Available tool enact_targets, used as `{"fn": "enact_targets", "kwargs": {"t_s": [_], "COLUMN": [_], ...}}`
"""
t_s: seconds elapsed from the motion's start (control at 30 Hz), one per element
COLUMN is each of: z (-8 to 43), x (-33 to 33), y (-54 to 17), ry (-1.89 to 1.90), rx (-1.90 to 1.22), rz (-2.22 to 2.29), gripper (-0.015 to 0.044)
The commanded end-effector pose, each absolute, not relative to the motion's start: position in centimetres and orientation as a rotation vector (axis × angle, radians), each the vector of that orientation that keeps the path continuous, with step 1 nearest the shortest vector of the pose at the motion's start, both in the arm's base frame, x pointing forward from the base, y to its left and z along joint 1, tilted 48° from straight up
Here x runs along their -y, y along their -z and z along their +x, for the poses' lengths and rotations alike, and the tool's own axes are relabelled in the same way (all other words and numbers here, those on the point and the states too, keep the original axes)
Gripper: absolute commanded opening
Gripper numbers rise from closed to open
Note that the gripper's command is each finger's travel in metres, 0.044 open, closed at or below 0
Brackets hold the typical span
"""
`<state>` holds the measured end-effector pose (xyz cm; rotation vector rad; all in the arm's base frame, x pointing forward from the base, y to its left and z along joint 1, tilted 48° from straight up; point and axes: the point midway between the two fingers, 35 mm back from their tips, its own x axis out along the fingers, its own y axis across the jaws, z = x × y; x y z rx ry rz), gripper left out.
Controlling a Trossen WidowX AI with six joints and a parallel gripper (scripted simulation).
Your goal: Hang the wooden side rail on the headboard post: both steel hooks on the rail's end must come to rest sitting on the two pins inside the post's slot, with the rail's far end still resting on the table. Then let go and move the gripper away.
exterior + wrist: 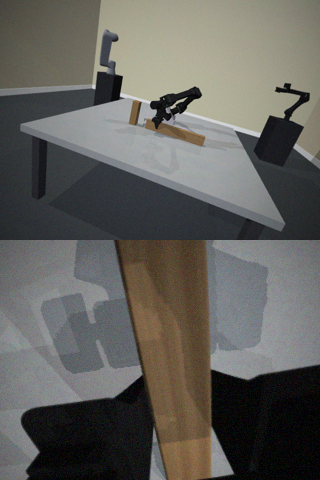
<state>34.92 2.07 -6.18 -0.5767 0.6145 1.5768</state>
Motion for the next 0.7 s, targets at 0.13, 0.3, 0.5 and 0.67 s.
{"fn": "enact_targets", "kwargs": {"t_s": [0.13, 0.3, 0.5, 0.67], "z": [35.07, 35.08, 35.08, 35.09], "x": [-1.63, -1.57, -1.5, -1.44], "y": [5.87, 5.82, 5.75, 5.69], "ry": [-1.568, -1.568, -1.568, -1.568], "rx": [-0.608, -0.608, -0.608, -0.608], "rz": [-0.58, -0.58, -0.58, -0.58], "gripper": [0.0, 0.0, 0.0, 0.0]}}
